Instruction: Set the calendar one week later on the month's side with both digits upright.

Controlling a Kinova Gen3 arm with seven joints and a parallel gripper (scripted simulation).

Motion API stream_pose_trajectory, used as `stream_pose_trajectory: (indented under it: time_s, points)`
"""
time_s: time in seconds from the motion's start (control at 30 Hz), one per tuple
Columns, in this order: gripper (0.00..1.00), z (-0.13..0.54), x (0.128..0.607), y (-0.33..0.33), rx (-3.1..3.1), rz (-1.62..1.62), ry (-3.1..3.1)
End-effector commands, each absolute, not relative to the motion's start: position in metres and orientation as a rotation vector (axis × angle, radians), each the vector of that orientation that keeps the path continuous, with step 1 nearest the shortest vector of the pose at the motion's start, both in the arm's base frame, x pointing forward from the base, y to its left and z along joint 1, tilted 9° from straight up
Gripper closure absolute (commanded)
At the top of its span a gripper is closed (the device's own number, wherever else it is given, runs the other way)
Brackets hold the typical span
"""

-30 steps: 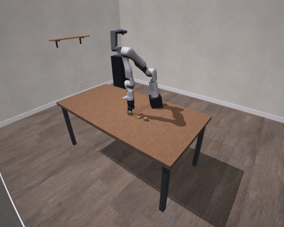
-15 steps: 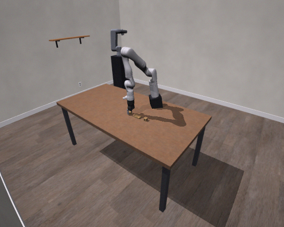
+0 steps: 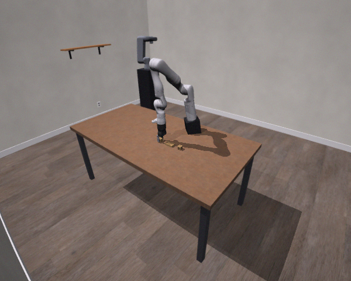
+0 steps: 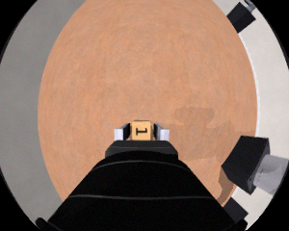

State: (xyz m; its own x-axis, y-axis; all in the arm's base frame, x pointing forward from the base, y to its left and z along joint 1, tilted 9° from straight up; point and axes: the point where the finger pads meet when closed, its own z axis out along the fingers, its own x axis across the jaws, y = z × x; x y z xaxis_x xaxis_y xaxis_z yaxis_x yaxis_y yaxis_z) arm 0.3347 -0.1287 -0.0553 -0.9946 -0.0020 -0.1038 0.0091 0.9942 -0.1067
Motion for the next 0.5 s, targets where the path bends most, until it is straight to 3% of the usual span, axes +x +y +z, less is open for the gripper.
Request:
stream_pose_trajectory:
  time_s: [0.0, 0.07, 0.1, 0.47]
  points:
    - [0.10, -0.0549, 0.3351, -0.1287, 0.005, -0.163, 3.032]
    - [0.10, -0.0549, 0.3351, -0.1287, 0.005, -0.163, 3.032]
    - [0.40, -0.0549, 0.3351, -0.1287, 0.005, -0.163, 3.032]
    - [0.40, -0.0549, 0.3351, -0.1287, 0.005, -0.163, 3.032]
